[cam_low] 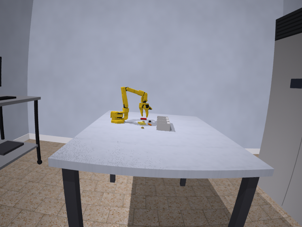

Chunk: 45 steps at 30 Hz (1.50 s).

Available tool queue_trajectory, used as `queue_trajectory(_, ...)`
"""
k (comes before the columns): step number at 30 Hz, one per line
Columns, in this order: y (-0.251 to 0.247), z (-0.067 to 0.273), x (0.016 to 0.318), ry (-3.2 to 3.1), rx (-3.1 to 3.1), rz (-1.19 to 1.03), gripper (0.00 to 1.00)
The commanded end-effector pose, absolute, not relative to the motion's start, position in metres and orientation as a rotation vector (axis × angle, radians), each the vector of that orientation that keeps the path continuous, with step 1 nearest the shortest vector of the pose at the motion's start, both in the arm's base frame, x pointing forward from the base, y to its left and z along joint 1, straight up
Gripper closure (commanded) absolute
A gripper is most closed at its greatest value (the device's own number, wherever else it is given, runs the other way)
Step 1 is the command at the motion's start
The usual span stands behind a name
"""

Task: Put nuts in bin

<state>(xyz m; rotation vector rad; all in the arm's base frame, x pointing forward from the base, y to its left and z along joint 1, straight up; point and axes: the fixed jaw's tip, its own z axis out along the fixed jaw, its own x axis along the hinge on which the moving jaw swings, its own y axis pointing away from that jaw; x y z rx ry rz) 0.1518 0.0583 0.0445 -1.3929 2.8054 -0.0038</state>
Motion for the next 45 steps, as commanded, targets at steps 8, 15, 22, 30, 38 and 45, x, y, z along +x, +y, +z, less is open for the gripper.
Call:
queue_trajectory(8,0.061,0.026,0.155,2.771,-1.407,-0.007,0.77)
queue_trajectory(15,0.060,0.018,0.154,2.771,-1.407,-0.007,0.77)
queue_trajectory(22,0.060,0.014,0.154,2.771,-1.407,-0.007,0.77)
queue_trajectory(30,0.060,0.008,0.152,2.794,-1.416,-0.002,0.77)
queue_trajectory(38,0.060,0.008,0.152,2.794,-1.416,-0.002,0.77)
queue_trajectory(45,0.060,0.008,0.152,2.794,-1.416,-0.002,0.77)
